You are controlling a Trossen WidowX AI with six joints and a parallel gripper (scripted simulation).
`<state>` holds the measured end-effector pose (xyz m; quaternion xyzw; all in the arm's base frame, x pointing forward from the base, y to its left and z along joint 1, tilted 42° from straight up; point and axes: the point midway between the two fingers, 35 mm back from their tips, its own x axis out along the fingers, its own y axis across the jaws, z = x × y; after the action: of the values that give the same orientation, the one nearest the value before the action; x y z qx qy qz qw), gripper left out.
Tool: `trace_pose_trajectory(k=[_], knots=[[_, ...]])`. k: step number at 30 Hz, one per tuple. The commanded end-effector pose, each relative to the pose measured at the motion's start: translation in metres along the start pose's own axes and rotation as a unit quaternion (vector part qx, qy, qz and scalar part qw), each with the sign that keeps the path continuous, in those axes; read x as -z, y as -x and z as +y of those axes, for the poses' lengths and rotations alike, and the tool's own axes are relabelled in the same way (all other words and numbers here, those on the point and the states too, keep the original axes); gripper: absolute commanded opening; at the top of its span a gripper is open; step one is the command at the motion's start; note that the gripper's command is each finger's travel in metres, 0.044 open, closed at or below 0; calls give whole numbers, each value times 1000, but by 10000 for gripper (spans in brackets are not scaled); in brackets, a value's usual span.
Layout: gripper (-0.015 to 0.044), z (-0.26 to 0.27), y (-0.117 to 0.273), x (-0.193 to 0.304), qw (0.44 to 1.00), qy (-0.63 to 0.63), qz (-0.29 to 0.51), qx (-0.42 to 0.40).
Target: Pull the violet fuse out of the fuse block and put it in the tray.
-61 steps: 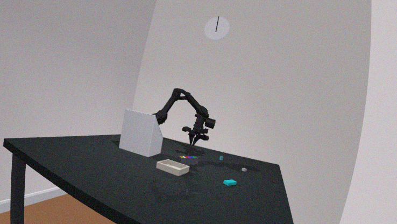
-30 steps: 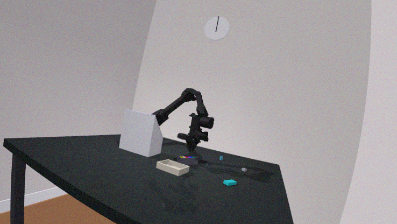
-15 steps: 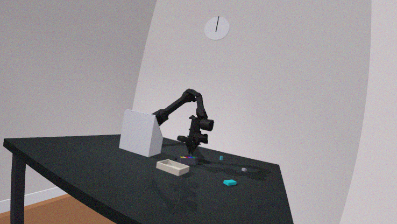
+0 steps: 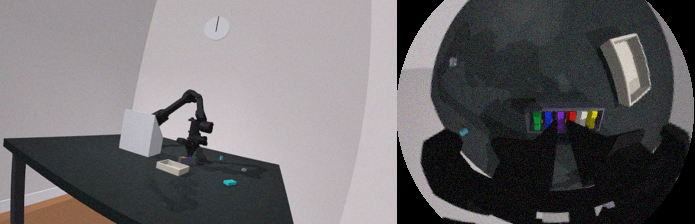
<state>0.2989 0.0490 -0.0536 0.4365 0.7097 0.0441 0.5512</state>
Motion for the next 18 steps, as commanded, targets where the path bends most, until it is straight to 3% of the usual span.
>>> trace_pose_trajectory(k=[1,18], knots=[[64,0,-2,1,1000,-2,2,-1],[64,0,-11,1,1000,-2,2,-1]])
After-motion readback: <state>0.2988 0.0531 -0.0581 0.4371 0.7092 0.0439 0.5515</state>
